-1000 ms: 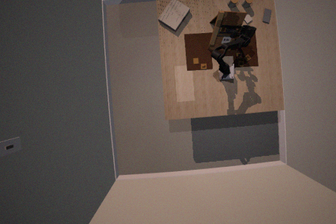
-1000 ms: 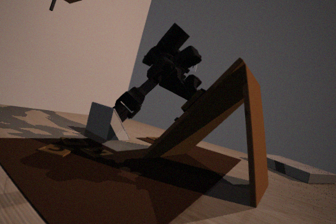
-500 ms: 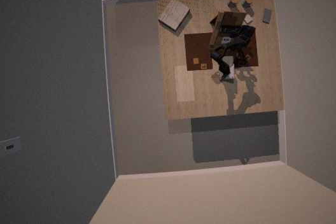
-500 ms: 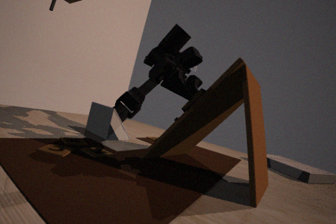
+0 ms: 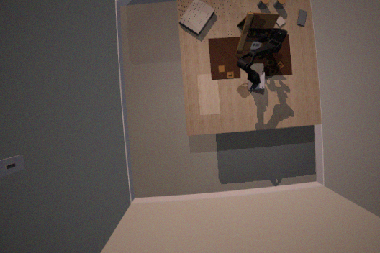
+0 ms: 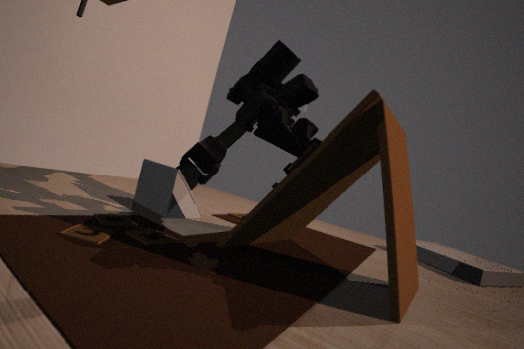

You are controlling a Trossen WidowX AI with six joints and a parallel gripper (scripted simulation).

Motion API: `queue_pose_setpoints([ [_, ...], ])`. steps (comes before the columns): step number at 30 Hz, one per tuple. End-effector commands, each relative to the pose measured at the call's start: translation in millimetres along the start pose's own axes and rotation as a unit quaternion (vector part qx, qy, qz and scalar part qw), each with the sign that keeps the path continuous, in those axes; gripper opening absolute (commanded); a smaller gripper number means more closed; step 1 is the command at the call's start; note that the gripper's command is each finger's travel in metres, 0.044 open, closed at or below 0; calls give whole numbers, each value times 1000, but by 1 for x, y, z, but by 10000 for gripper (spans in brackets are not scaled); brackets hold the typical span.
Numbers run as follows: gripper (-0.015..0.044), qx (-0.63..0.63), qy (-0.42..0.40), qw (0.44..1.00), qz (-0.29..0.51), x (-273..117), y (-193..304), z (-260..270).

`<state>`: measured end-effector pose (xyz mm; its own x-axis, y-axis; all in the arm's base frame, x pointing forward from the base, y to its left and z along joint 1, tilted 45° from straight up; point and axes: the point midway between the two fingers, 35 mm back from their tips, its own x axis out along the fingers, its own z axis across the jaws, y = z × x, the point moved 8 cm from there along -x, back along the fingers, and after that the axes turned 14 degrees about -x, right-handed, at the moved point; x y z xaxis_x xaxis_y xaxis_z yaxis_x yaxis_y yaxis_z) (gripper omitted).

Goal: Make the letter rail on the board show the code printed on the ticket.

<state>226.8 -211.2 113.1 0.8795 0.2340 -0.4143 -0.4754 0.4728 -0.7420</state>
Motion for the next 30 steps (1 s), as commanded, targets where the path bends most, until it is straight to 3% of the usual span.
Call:
queue_pose_setpoints([
  [1, 0, 5, 1, 1000, 2, 0, 1, 2],
  [30, 0, 5, 1, 1000, 2, 1, -2, 19],
])
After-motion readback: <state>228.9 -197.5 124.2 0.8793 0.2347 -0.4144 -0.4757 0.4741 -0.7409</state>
